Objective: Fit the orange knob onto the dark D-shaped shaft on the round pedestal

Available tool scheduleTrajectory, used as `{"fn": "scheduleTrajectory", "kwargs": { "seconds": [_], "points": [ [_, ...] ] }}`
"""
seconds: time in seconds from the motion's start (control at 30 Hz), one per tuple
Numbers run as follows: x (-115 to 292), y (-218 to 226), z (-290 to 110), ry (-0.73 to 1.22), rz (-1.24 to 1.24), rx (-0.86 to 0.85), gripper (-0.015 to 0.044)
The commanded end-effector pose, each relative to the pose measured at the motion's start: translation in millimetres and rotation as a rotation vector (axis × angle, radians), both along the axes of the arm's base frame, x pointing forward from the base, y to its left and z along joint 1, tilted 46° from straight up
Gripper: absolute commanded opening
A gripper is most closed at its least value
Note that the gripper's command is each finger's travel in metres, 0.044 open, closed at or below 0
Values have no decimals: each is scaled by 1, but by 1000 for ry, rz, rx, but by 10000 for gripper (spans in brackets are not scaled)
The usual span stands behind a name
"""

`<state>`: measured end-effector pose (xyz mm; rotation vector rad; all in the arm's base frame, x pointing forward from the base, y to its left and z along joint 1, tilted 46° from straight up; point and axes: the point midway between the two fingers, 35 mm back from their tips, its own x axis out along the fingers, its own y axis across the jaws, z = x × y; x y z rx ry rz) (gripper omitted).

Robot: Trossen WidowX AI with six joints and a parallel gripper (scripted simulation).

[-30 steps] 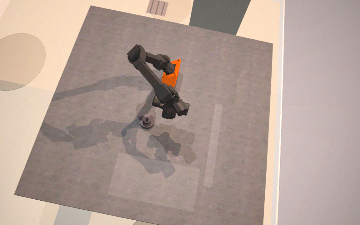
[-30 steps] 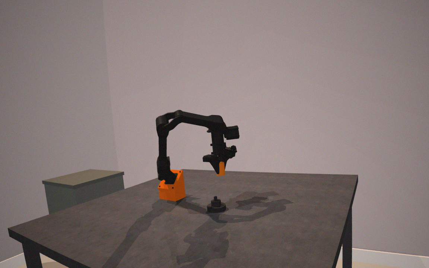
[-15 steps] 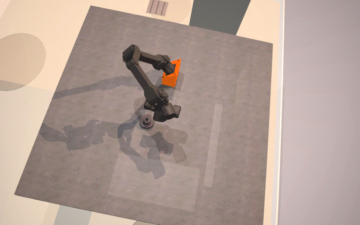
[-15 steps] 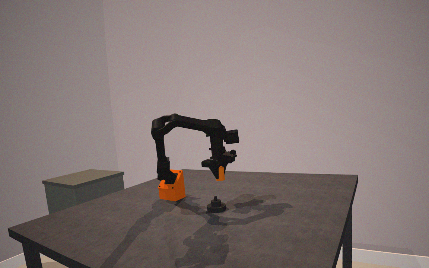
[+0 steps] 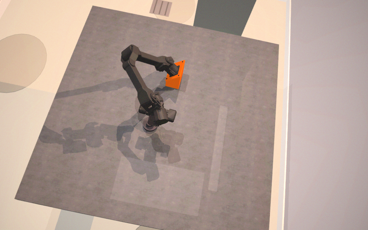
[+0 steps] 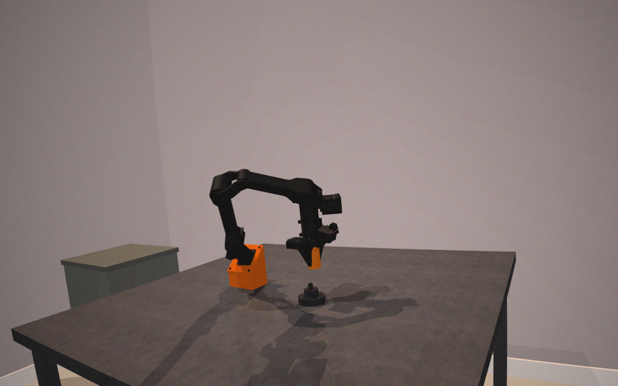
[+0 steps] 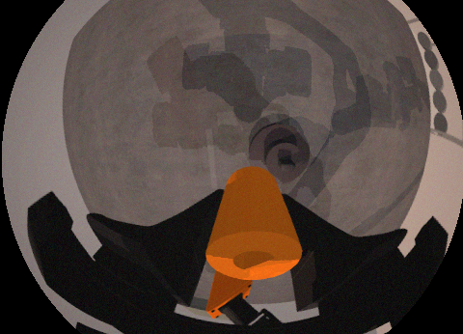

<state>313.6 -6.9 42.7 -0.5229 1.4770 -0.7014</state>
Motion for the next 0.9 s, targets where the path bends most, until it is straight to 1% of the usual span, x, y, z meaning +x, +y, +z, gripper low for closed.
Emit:
{"fn": "scheduleTrajectory", "kwargs": {
  "seconds": [0.0,0.33,0.7,0.87],
  "points": [
    [2,-13,7,-2,5,-8,0],
    [4,-37,18,0,0,-21,0],
    [3,-56,1,0,0,-22,0],
    [3,-55,2,-3,-2,-22,0]
  ]
}}
